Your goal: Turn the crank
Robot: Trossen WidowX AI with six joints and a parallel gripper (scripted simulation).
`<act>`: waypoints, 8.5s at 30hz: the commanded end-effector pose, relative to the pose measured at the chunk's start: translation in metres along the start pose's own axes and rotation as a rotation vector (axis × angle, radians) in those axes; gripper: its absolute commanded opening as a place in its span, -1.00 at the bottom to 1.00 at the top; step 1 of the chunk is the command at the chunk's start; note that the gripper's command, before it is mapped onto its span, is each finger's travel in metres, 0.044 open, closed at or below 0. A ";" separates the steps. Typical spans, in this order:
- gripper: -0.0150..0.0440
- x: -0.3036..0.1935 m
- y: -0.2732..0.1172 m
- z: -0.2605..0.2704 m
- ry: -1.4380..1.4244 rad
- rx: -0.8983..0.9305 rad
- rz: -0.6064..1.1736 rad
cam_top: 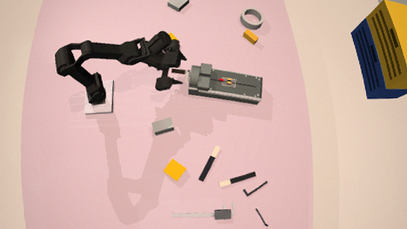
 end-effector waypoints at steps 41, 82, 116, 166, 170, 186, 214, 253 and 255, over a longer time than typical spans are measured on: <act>-0.49 -0.016 0.011 0.002 -0.002 -0.007 0.013; -0.49 0.003 -0.007 0.012 -0.001 -0.007 0.013; -0.49 0.020 -0.026 -0.007 -0.002 -0.008 0.013; -0.49 0.017 -0.026 -0.035 -0.003 -0.010 0.013; -0.49 0.016 -0.025 -0.036 -0.004 -0.010 0.013; -0.49 0.014 -0.024 -0.039 -0.004 -0.010 0.013; -0.49 0.011 -0.020 -0.042 -0.004 -0.010 0.013; -0.49 0.011 -0.020 -0.042 -0.004 -0.010 0.013; -0.49 0.011 -0.020 -0.042 -0.004 -0.010 0.013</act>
Point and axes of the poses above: the point midway between the two fingers, 35 mm back from their tips, its own y axis out along the fingers, its own z axis across the jaws, x = y × z, the point moved 1 cm from there along -y, back along the fingers, and after that the axes turned 7 degrees about -y, right-handed, at the moved point
